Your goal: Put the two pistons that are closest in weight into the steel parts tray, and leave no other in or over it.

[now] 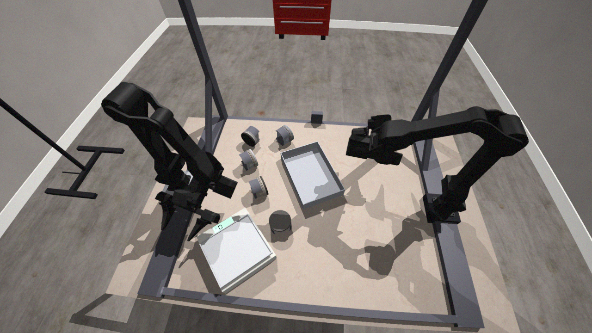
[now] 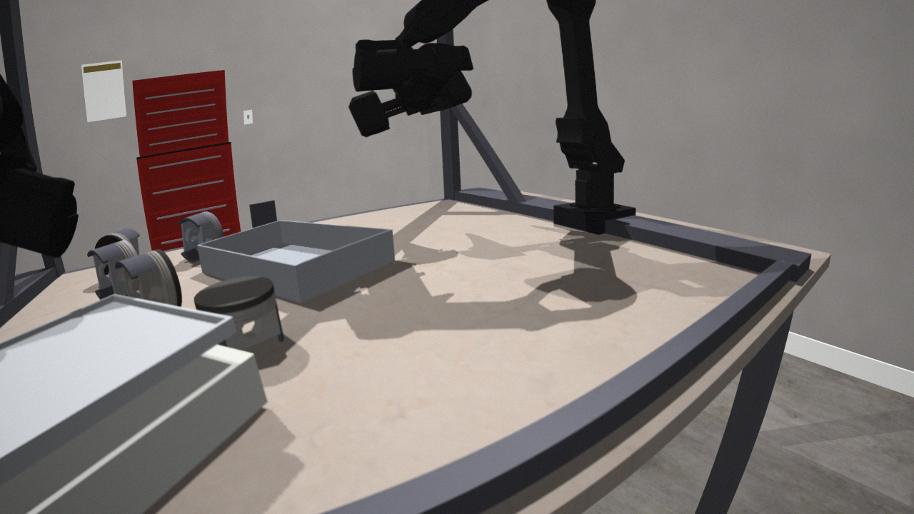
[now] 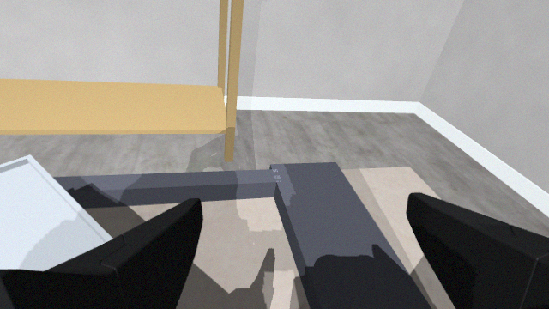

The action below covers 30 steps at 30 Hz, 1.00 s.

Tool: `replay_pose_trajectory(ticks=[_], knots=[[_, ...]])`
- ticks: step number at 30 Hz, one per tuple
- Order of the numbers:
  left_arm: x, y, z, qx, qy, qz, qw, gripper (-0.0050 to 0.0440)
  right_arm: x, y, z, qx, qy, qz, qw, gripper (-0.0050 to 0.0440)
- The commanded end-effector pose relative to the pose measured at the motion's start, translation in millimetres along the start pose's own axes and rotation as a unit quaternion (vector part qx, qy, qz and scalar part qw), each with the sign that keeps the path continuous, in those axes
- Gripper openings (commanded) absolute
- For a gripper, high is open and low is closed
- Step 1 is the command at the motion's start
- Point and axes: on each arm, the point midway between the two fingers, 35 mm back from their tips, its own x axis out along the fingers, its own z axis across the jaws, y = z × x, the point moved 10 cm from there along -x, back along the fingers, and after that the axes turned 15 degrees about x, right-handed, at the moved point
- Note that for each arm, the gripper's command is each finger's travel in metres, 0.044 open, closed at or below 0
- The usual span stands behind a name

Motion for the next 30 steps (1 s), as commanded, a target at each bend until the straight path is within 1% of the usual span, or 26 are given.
replay_pose_trajectory(ticks=[1,17,18,26,30], knots=[[-2.1,-5.5,0.4,0.012,-0.004,-0.001,1.000,0.0400,-0.6,-1.2,2.1,0.007,-0.002,0.000,1.000,0.0400],[-2.1,-5.5,0.4,0.012,-0.004,-0.001,1.000,0.0400,-0.6,-1.2,2.1,0.007,-0.002,0.000,1.000,0.0400],[-4.6,-3.2,-6.1,0.009,-0.014,0.013,1.000,0.0400,-3.0,0.9,6.2,0.005,-0.003,0.016,1.000,0.0378],[-19.7,15.6,-29.8,-0.008,-0.084,0.091,0.992,0.0400,-19.7,5.9,25.2,-0.012,-0.032,0.118,0.992,0.0378],[-23.4,16.0,-36.6,-0.018,-0.124,0.123,0.984,0.0400,-28.8,3.8,35.8,-0.024,-0.057,0.164,0.985,0.0378]])
